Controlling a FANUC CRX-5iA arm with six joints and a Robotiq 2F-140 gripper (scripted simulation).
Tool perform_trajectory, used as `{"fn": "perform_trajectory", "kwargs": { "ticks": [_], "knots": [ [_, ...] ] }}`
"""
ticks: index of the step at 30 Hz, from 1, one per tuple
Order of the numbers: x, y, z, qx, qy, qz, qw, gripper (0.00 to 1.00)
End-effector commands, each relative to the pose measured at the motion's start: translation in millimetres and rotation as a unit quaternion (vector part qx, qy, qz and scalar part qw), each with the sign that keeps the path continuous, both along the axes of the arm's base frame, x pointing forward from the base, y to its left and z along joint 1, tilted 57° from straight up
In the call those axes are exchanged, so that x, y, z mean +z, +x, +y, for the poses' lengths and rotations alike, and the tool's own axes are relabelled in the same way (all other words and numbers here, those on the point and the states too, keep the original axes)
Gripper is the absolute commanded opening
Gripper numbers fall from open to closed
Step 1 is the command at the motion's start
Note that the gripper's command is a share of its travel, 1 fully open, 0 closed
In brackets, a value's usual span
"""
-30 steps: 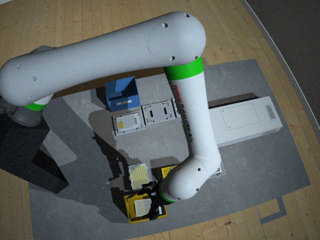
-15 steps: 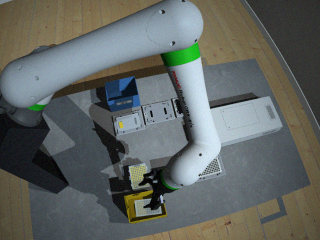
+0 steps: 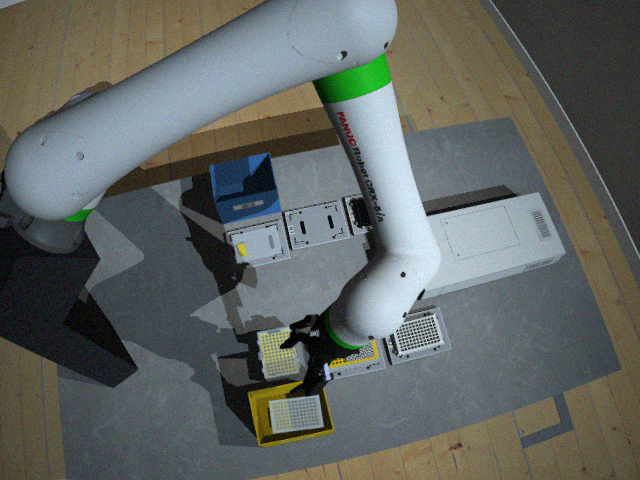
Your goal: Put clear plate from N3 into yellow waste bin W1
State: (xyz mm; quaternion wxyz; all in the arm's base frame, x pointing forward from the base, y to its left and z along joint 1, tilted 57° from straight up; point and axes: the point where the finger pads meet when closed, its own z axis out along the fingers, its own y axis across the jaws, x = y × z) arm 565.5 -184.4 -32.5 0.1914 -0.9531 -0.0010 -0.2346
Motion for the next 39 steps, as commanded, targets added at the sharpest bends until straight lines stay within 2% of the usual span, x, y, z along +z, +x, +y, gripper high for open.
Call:
{"fn": "perform_trajectory", "kwargs": {
  "ticks": [1,3,18,20,35,39],
  "knots": [
    [12,-1,9,-0.001,-0.001,0.0,1.0,0.7],
    [12,-1,9,-0.001,-0.001,0.0,1.0,0.7],
    [56,-5,50,-0.001,-0.001,0.0,1.0,0.7],
    [56,-5,50,-0.001,-0.001,0.0,1.0,0.7],
    [100,-10,90,0.0,-0.001,0.0,1.0,0.7],
    [106,-10,96,0.0,-0.001,0.0,1.0,0.7]
  ]
}}
